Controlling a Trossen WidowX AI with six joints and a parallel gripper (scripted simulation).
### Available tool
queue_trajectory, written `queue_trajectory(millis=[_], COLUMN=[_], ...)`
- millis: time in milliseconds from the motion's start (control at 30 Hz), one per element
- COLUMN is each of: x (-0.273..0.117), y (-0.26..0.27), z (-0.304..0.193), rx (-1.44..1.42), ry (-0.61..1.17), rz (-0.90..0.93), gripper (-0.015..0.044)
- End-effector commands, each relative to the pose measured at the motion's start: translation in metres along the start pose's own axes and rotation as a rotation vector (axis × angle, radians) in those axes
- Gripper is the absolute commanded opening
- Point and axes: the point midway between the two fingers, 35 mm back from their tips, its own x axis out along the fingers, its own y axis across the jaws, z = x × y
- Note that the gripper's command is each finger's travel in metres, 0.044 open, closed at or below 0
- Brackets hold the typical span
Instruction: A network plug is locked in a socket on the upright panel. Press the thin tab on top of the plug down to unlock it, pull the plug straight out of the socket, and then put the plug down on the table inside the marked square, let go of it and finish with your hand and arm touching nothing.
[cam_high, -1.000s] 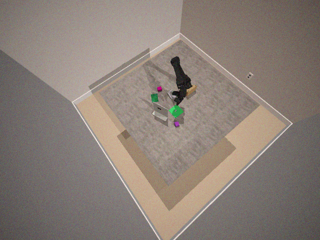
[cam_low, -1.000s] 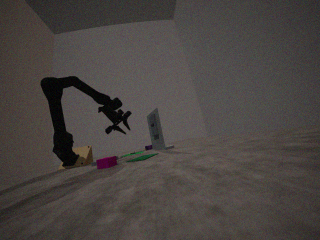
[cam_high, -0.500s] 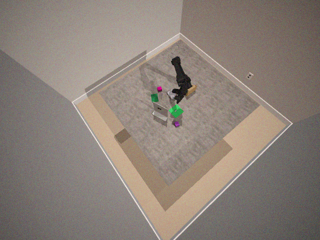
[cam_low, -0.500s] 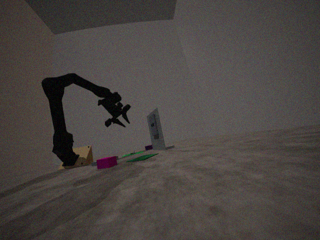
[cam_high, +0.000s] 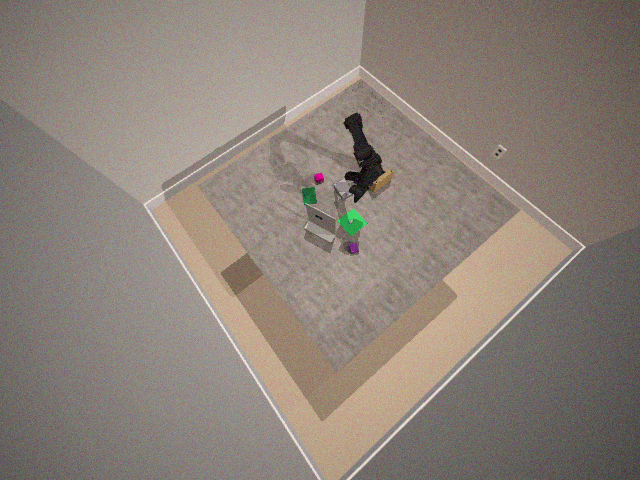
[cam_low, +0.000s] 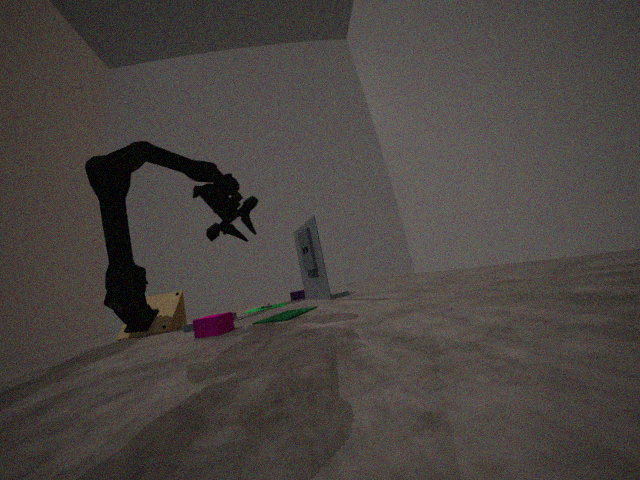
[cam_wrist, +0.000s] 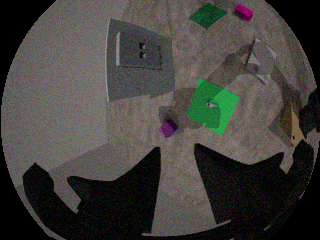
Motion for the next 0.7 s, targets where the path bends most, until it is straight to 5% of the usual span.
queue_trajectory(millis=[0,333,667], x=[-0.0052,-0.0052,-0.0052], y=[0.002,0.002,0.002], z=[-0.0003,-0.0003,-0.0003], rx=[0.0,0.0,0.0], ry=[-0.001,-0.001,-0.001], rz=[-0.005,-0.005,-0.005], gripper=[0.0182,0.044,0.044])
